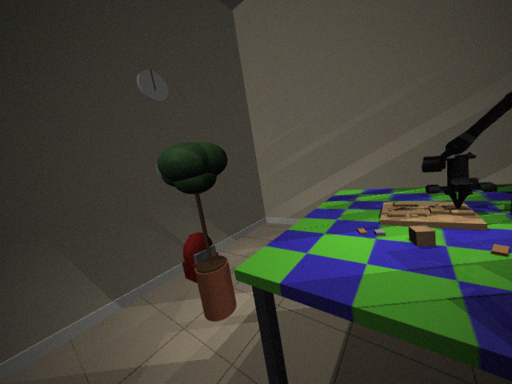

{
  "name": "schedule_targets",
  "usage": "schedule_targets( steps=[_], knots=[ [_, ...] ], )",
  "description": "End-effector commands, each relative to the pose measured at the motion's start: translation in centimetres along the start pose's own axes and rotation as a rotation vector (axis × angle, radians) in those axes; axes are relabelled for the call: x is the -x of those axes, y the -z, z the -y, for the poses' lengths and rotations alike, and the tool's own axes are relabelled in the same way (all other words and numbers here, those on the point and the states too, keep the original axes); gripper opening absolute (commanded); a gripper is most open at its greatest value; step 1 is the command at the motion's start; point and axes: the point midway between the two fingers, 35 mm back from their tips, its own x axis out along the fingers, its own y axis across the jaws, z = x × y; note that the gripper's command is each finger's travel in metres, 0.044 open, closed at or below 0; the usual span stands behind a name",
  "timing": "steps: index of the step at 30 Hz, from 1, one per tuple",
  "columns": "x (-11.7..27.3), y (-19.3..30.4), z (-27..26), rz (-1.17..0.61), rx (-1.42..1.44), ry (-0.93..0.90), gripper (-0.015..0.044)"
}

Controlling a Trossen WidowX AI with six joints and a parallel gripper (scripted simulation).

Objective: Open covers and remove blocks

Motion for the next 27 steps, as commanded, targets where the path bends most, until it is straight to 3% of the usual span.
schedule_targets(
  steps=[1, 27],
  knots=[
    [-0.1, -0.2, 0.0, -0.003, -0.002, -0.001, 0.0000],
    [-0.1, -2.8, 0.3, -0.001, -0.002, -0.001, 0.0000]
  ],
)
